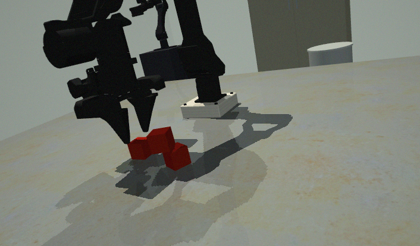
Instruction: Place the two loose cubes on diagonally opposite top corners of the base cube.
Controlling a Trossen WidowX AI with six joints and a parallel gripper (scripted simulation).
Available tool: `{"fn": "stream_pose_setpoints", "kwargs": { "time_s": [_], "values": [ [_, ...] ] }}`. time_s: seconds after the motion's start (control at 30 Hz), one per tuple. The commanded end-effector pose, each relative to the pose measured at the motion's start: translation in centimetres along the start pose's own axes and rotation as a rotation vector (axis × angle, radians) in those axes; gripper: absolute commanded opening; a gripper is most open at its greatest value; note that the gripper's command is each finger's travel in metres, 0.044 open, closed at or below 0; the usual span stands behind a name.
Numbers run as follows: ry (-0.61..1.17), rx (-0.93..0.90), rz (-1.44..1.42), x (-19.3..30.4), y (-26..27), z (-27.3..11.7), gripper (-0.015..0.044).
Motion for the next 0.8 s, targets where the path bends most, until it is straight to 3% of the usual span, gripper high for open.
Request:
{"fn": "stream_pose_setpoints", "kwargs": {
  "time_s": [0.0,0.37,0.57,0.77],
  "values": [
    [0.001,0.011,0.001,0.0,-0.1,0.9,0.0265],
    [0.001,0.011,0.001,0.0,-0.2,2.4,0.0265],
    [0.001,0.011,0.001,0.0,-0.2,2.4,0.0107],
    [0.001,0.011,0.001,0.0,-0.1,2.0,0.0105]
  ]
}}
Point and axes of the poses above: the point midway between the two fingers, 35 mm back from their tips, its own z axis out along the fingers, its own y axis across the jaws, x = y × z, the point moved 9 cm from there along -z, back along the fingers, and after that the axes turned 3 degrees about -z, right-handed, at the moved point
